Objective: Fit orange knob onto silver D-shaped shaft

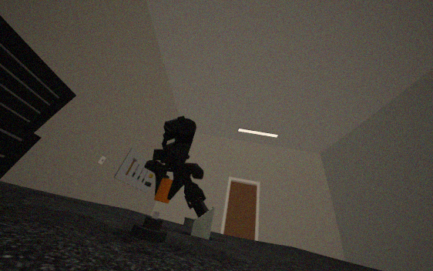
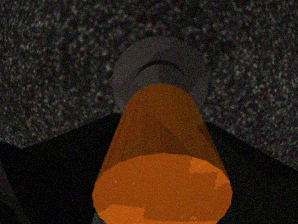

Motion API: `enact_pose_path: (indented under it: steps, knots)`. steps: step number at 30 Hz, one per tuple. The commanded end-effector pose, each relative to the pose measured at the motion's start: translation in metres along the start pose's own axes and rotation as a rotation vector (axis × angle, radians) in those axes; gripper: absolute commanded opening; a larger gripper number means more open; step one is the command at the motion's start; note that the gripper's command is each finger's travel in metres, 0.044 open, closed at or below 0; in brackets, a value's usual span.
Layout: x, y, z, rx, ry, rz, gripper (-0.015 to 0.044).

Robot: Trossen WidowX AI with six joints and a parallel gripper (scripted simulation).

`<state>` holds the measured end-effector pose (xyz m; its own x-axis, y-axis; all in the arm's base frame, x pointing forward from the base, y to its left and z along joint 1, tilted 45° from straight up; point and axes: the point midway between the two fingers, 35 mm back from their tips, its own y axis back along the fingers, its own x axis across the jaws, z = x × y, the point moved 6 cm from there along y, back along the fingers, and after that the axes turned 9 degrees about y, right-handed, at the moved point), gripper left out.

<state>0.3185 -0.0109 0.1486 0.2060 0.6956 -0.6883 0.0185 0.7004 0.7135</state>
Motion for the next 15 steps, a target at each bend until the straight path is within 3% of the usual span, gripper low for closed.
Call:
enact_pose_path:
  steps: [1,15]
  knots:
    - [0.0003,0.0007,0.0008,-0.005,-0.109,-0.002,0.0]
    - [-0.0021,0.0008,0.0015,-0.006,-0.43,-0.002,0.0]
